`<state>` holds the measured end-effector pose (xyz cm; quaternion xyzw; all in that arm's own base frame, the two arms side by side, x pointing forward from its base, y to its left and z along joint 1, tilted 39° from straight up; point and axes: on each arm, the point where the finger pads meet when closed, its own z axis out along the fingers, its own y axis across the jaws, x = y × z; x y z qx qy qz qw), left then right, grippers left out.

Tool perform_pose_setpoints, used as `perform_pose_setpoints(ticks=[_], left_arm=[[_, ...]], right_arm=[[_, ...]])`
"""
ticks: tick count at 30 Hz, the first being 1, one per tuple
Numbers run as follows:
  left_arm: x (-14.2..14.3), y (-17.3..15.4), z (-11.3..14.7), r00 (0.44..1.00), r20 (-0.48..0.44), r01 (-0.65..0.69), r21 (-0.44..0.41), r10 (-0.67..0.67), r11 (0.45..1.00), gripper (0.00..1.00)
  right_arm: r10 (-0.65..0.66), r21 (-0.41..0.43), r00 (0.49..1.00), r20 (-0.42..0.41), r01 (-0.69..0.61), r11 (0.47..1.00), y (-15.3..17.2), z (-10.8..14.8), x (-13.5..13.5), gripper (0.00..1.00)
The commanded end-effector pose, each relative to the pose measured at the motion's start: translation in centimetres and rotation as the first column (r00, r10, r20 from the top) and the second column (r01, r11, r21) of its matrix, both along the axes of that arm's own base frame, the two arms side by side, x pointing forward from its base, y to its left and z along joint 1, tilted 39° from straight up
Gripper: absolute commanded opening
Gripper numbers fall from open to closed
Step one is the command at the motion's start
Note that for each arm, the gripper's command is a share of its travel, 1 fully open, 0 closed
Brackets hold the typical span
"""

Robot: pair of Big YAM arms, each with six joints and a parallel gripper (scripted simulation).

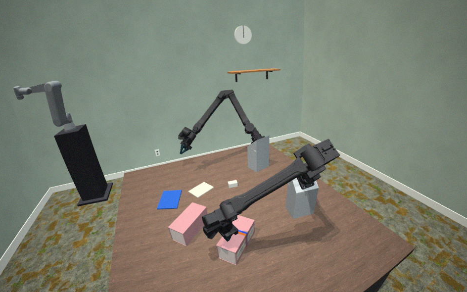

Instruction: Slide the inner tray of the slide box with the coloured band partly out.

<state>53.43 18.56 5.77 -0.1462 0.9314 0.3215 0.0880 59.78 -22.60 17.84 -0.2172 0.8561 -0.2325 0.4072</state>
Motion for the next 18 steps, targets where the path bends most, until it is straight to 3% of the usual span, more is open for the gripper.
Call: perform_pose_setpoints(ticks=[1,10,12,14,18], left_arm=[[0.7,0.6,0.3,1.0,0.02,-0.018,0.002,0.018,1.0,0.0],[0.7,0.6,0.3,1.0,0.02,-0.018,0.002,0.018,1.0,0.0],[0.7,0.6,0.3,1.0,0.02,-0.018,0.002,0.018,1.0,0.0],[0.7,0.6,0.3,1.0,0.02,-0.018,0.002,0.018,1.0,0.0],[0.7,0.6,0.3,1.0,0.02,-0.018,0.002,0.018,1.0,0.0]], right_arm=[[0.053,0.003,0.998,0.028,-0.053,0.999,2.3,-1.0,4.2,0.0],[0.166,0.03,0.986,-0.004,-0.166,0.986,9.0,-8.5,9.1,0.0],[0.166,0.03,0.986,-0.004,-0.166,0.986,9.0,-8.5,9.1,0.0],[0.169,0.034,0.986,-0.012,-0.168,0.985,9.1,-10.1,9.6,0.0],[0.239,0.047,0.971,-0.026,-0.237,0.97,13.9,-13.7,11.2,0.0]])
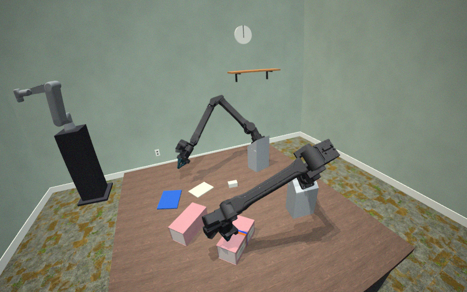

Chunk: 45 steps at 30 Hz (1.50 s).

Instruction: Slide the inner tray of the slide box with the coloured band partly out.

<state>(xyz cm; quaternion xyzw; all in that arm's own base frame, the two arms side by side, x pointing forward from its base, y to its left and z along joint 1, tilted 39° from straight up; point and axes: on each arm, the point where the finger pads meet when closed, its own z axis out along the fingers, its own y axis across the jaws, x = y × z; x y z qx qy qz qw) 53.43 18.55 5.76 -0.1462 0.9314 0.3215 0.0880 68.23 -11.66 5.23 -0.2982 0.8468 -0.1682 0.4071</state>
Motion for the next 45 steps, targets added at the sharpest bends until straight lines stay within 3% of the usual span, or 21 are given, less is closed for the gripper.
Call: perform_pose_setpoints(ticks=[1,9,11,13,16,26,28,30,33,36,41,45], left_arm=[[0.7,0.6,0.3,1.0,0.02,-0.018,0.002,0.018,1.0,0.0],[0.7,0.6,0.3,1.0,0.02,-0.018,0.002,0.018,1.0,0.0],[0.7,0.6,0.3,1.0,0.02,-0.018,0.002,0.018,1.0,0.0],[0.7,0.6,0.3,1.0,0.02,-0.018,0.002,0.018,1.0,0.0],[0.7,0.6,0.3,1.0,0.02,-0.018,0.002,0.018,1.0,0.0],[0.7,0.6,0.3,1.0,0.02,-0.018,0.002,0.018,1.0,0.0],[0.7,0.6,0.3,1.0,0.02,-0.018,0.002,0.018,1.0,0.0],[0.7,0.6,0.3,1.0,0.02,-0.018,0.002,0.018,1.0,0.0],[0.7,0.6,0.3,1.0,0.02,-0.018,0.002,0.018,1.0,0.0],[0.7,0.6,0.3,1.0,0.02,-0.018,0.002,0.018,1.0,0.0],[0.7,0.6,0.3,1.0,0.02,-0.018,0.002,0.018,1.0,0.0],[0.7,0.6,0.3,1.0,0.02,-0.018,0.002,0.018,1.0,0.0]], right_arm=[[0.056,0.009,0.998,0.023,-0.056,0.998,3.8,-1.9,3.0,0.0],[0.149,0.026,0.989,-0.008,-0.149,0.988,10.5,-9.0,4.5,0.0],[0.149,0.026,0.989,-0.008,-0.149,0.988,10.5,-9.0,4.5,0.0],[0.144,0.027,0.99,-0.013,-0.143,0.989,10.1,-10.6,4.6,0.0],[0.207,0.036,0.978,-0.026,-0.206,0.978,14.7,-13.4,4.5,0.0],[0.316,0.056,0.947,-0.063,-0.313,0.948,22.8,-22.4,3.1,0.0],[0.316,0.056,0.947,-0.063,-0.313,0.948,22.8,-22.4,3.1,0.0],[0.306,0.055,0.95,-0.066,-0.303,0.952,22.3,-24.0,3.0,0.0],[0.361,0.063,0.93,-0.067,-0.358,0.932,26.2,-26.0,2.0,0.0],[0.385,0.067,0.92,-0.073,-0.381,0.922,27.9,-27.8,1.2,0.0],[0.415,0.073,0.905,-0.093,-0.409,0.909,29.9,-30.7,-0.4,0.0],[0.414,0.074,0.905,-0.094,-0.409,0.91,29.9,-31.4,-0.6,0.0]])
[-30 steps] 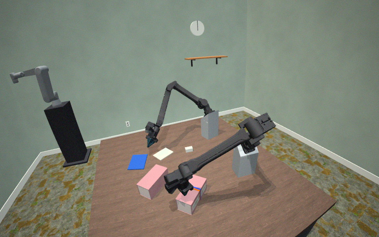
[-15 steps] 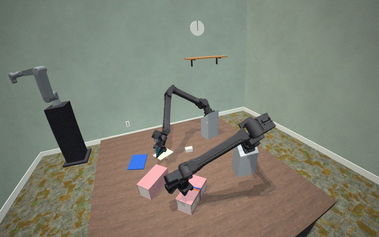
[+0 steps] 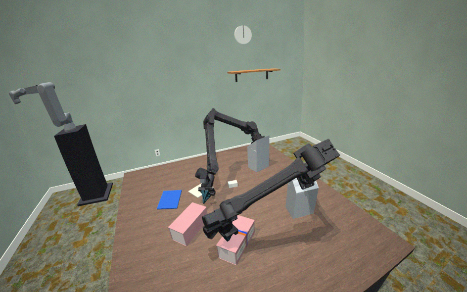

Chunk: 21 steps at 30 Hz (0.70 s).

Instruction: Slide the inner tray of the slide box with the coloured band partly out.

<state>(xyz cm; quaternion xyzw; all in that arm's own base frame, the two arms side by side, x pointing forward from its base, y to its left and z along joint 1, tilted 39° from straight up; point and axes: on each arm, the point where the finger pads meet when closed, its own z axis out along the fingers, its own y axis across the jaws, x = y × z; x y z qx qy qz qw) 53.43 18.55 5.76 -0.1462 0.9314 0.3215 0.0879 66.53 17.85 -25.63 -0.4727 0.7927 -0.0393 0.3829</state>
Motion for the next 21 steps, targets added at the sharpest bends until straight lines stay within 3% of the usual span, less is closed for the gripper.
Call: perform_pose_setpoints(ticks=[1,4,5,10,18,19,21], left_arm=[[0.7,0.6,0.3,1.0,0.02,-0.018,0.002,0.018,1.0,0.0],[0.7,0.6,0.3,1.0,0.02,-0.018,0.002,0.018,1.0,0.0],[0.7,0.6,0.3,1.0,0.02,-0.018,0.002,0.018,1.0,0.0],[0.7,0.6,0.3,1.0,0.02,-0.018,0.002,0.018,1.0,0.0],[0.7,0.6,0.3,1.0,0.02,-0.018,0.002,0.018,1.0,0.0],[0.7,0.6,0.3,1.0,0.02,-0.018,0.002,0.018,1.0,0.0],[0.7,0.6,0.3,1.0,0.02,-0.018,0.002,0.018,1.0,0.0]], right_arm=[[-0.012,0.011,1.0,0.004,0.012,1.0,-0.3,-1.5,0.7,0.0],[-0.019,0.015,1.0,0.019,0.019,1.0,-0.7,-1.7,1.1,0.0],[0.027,0.016,1.0,0.014,-0.027,0.999,2.2,-2.1,-0.1,0.0],[0.045,0.015,0.999,0.003,-0.045,0.999,3.2,-3.5,-1.1,0.0],[0.035,0.006,0.999,-0.018,-0.035,0.999,2.2,-5.1,-2.0,0.0],[0.057,0.014,0.998,0.001,-0.057,0.998,4.0,-4.7,-1.8,0.0],[0.066,0.015,0.998,-0.007,-0.066,0.998,4.4,-5.3,-2.3,0.0]])
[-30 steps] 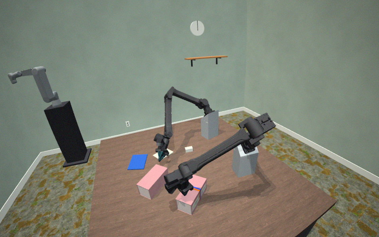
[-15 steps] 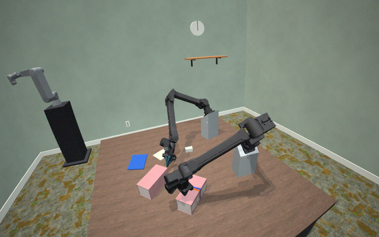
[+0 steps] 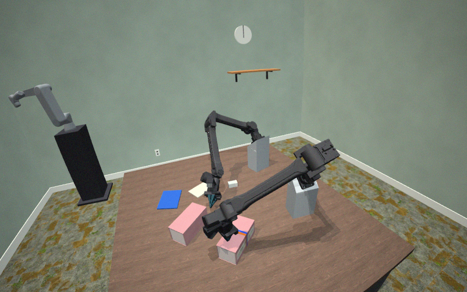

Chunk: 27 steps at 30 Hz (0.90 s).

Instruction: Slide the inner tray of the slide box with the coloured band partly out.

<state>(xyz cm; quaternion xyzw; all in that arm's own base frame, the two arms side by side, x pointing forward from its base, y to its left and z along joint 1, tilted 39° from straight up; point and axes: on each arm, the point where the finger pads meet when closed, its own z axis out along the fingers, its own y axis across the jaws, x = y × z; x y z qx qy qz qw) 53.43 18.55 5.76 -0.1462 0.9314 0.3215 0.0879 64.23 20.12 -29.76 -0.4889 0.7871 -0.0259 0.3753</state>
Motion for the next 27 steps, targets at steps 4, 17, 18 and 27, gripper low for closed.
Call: perform_pose_setpoints(ticks=[4,17,18,27], left_arm=[[0.7,0.6,0.3,1.0,0.02,-0.018,0.002,0.018,1.0,0.0],[0.7,0.6,0.3,1.0,0.02,-0.018,0.002,0.018,1.0,0.0],[0.7,0.6,0.3,1.0,0.02,-0.018,0.002,0.018,1.0,0.0],[0.7,0.6,0.3,1.0,0.02,-0.018,0.002,0.018,1.0,0.0]], right_arm=[[0.043,0.011,0.999,-0.003,-0.043,0.999,3.0,-2.9,-1.4,0.0],[0.083,0.022,0.996,0.007,-0.084,0.996,5.4,-8.3,-4.0,0.0],[0.124,0.026,0.992,0.004,-0.124,0.992,7.5,-8.8,-5.2,0.0],[0.172,0.019,0.984,-0.037,-0.172,0.985,8.9,-13.0,-9.6,0.0]])
